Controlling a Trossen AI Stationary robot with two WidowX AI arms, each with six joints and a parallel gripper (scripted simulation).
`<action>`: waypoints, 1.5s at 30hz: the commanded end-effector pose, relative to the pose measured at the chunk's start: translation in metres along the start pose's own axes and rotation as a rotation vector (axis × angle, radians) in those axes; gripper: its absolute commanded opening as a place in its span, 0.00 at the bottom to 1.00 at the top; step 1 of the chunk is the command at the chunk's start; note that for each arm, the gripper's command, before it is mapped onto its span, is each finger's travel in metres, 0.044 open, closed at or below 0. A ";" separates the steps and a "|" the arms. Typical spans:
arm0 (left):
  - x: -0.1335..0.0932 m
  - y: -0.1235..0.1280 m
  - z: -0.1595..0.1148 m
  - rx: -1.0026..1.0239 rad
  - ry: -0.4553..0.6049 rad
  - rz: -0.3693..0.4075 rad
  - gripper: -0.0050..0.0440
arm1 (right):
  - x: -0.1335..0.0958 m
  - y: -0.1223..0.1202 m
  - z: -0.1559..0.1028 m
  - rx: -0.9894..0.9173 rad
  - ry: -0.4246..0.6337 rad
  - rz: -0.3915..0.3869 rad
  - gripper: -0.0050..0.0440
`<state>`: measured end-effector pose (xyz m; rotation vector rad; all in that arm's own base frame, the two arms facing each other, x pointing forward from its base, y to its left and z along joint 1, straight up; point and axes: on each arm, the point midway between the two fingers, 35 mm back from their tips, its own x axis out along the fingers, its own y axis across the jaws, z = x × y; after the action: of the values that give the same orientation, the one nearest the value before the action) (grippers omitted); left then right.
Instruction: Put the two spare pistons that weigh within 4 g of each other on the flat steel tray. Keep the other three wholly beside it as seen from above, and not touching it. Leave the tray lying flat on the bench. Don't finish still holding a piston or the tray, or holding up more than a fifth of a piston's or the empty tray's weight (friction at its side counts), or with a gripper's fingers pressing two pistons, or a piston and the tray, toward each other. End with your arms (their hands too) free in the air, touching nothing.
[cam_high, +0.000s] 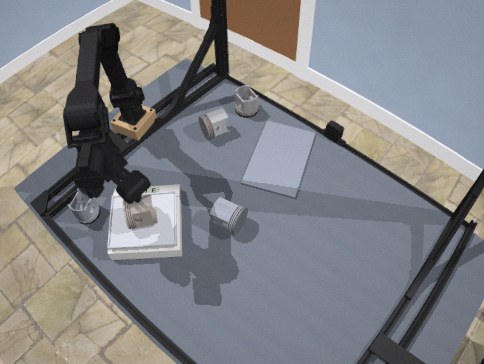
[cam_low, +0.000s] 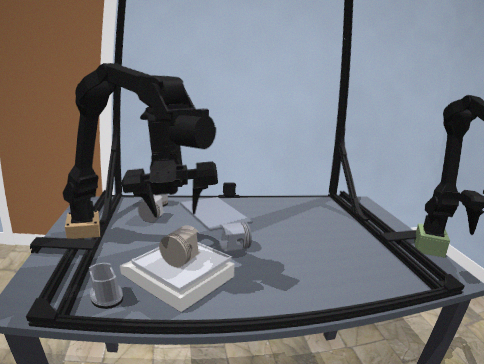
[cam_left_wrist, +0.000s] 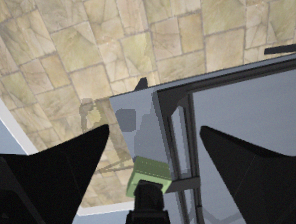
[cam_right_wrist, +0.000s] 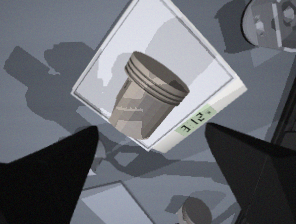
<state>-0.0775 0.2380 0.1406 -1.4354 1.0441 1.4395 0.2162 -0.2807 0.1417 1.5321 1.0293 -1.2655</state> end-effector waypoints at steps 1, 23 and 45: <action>0.000 0.000 0.000 0.001 0.001 -0.002 1.00 | 0.000 -0.002 -0.001 0.095 0.007 0.014 0.87; 0.000 0.000 0.000 0.001 0.001 -0.002 1.00 | 0.004 -0.002 -0.001 0.570 0.028 0.093 0.87; 0.000 0.000 0.000 0.001 0.001 -0.002 1.00 | 0.035 -0.003 0.001 0.573 0.029 0.091 0.87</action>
<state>-0.0775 0.2380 0.1406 -1.4354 1.0441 1.4395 0.2174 -0.2806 0.1158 1.9929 0.6138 -1.5501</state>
